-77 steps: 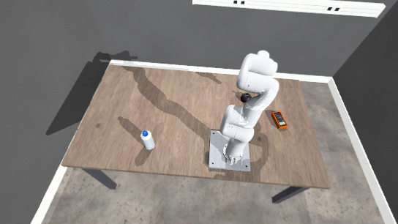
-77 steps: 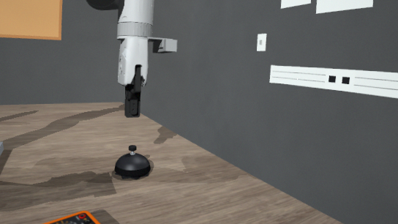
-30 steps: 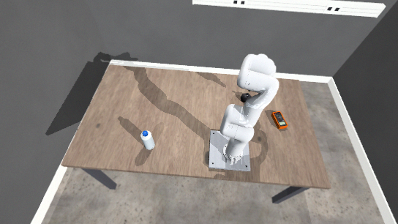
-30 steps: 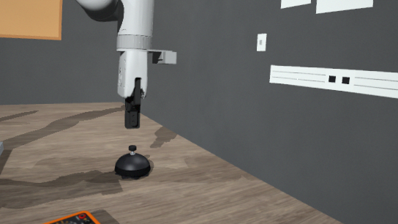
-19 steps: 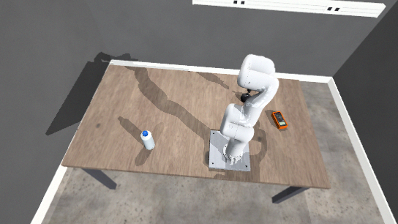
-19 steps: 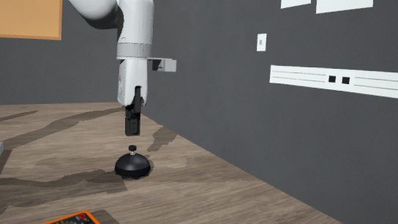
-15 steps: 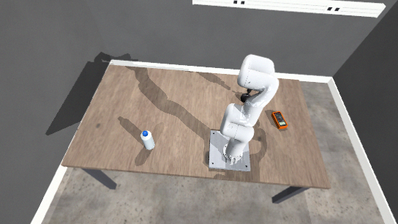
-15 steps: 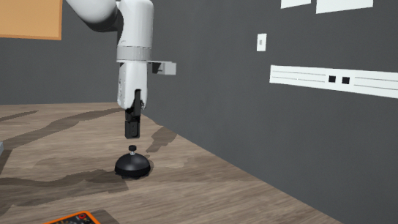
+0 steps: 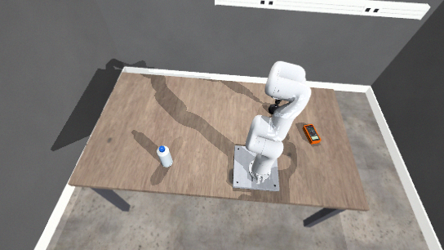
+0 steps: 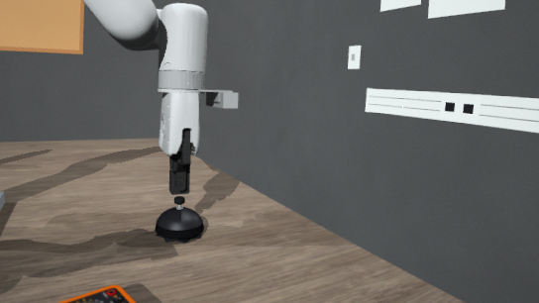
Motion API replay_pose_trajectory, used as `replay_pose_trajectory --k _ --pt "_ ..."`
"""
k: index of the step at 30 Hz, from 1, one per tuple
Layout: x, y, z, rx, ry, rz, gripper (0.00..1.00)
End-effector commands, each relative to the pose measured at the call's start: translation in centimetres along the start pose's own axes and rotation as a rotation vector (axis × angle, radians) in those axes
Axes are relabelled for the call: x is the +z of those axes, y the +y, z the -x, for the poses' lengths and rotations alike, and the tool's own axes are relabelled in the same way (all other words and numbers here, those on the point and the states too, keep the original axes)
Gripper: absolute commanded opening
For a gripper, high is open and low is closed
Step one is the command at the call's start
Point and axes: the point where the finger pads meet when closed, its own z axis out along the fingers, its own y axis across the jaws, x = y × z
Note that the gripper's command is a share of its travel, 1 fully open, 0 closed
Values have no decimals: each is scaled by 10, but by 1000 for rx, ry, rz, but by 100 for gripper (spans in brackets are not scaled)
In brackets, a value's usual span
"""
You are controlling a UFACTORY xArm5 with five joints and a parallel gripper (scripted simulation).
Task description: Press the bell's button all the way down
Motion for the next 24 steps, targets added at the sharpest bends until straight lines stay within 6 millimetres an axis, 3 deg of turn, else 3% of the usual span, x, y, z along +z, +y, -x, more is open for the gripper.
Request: replay_pose_trajectory --k 1,24 --pt "-1 0 -2 0 6 1 0" --pt "7 0 -2 0 0 0 0"
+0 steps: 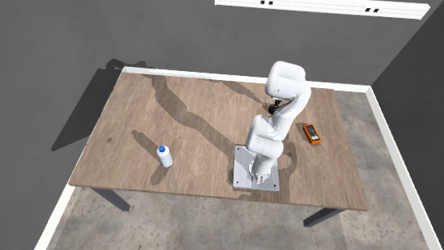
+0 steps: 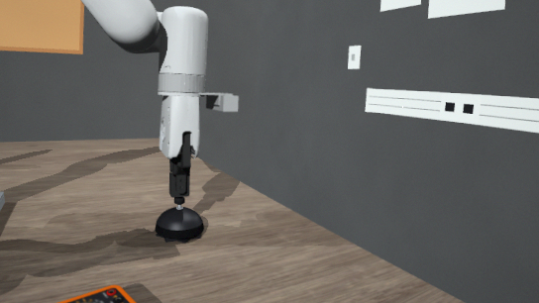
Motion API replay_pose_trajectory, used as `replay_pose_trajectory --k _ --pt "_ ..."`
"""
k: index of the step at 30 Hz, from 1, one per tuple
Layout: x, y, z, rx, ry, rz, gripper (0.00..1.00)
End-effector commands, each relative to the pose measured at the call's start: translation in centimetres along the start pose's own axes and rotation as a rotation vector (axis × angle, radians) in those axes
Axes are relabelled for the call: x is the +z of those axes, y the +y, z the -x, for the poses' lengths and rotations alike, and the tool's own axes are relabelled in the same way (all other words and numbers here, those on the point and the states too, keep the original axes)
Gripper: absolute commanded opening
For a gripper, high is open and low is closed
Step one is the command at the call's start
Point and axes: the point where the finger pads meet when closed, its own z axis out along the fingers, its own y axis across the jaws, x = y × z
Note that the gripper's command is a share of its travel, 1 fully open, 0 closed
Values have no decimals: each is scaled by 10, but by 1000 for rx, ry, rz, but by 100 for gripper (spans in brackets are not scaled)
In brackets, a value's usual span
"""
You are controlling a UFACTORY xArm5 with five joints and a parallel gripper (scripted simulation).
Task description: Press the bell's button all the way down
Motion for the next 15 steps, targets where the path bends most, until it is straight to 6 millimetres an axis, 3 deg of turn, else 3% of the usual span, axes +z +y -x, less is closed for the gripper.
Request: replay_pose_trajectory --k 1,15 --pt "3 0 -2 0 2 0 0" --pt "4 0 -2 0 1 0 0"
